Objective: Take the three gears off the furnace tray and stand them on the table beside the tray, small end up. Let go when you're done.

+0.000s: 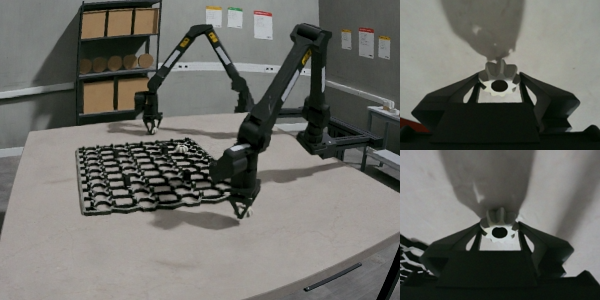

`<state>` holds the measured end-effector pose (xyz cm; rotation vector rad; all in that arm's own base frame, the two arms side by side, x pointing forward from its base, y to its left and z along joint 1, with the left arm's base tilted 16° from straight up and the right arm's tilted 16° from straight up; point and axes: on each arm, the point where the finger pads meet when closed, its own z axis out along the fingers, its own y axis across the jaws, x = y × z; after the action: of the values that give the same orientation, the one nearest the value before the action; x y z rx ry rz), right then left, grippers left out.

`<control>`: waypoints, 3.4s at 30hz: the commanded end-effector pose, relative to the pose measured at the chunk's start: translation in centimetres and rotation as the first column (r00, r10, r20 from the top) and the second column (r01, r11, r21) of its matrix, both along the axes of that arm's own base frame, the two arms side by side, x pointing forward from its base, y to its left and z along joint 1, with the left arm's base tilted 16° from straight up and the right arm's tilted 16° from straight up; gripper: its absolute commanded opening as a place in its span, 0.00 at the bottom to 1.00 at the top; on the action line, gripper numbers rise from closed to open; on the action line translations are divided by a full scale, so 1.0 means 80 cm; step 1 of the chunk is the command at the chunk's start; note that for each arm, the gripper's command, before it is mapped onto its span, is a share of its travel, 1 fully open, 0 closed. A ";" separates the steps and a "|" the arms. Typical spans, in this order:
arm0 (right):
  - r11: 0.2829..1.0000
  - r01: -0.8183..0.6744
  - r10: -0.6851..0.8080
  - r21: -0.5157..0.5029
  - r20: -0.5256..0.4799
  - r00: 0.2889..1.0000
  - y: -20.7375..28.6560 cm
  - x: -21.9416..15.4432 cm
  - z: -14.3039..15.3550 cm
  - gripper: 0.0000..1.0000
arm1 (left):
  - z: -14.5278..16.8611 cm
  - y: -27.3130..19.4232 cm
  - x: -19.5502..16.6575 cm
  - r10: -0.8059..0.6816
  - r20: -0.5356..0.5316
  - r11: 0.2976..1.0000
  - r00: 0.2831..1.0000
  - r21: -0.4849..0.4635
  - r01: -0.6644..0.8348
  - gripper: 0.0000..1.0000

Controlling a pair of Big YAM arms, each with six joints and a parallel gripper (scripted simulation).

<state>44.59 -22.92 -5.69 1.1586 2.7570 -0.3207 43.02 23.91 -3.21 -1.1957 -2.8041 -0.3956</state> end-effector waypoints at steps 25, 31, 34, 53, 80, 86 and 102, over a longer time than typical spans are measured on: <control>1.000 0.001 0.001 -0.030 0.072 0.997 -0.018 0.019 0.012 0.88 | -0.017 0.016 0.014 -0.023 0.044 1.000 0.999 0.022 0.022 0.54; 1.000 -0.006 0.007 -0.019 0.038 0.999 0.015 -0.001 0.016 1.00 | -0.024 0.015 0.015 -0.015 0.033 1.000 0.999 0.015 0.014 0.65; 0.999 -0.006 0.008 -0.031 0.071 0.997 0.010 0.018 0.042 1.00 | -0.013 0.016 0.019 -0.015 0.055 1.000 0.998 0.025 0.014 0.88; 1.000 0.014 -0.013 -0.020 0.053 0.998 0.009 0.012 0.072 0.89 | 0.047 -0.020 0.021 -0.002 0.074 1.000 0.997 0.025 0.001 1.00; 0.994 0.110 -0.112 0.022 0.099 0.989 0.398 0.002 -0.034 0.86 | 0.149 -0.594 -0.091 0.050 0.697 0.867 0.715 -0.385 0.315 1.00; 0.999 0.029 -0.028 -0.020 0.029 0.999 0.447 -0.042 -0.065 0.86 | 0.165 -0.663 -0.183 0.091 0.707 0.735 0.701 -0.523 0.431 1.00; 0.999 0.032 -0.032 -0.014 0.048 0.998 0.447 -0.034 -0.064 0.86 | 0.175 -0.693 -0.229 0.089 0.715 0.652 0.693 -0.568 0.503 1.00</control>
<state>40.78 13.44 -11.18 1.1430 2.7321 -0.3329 23.80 -30.27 8.73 -1.9406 -3.5811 0.4214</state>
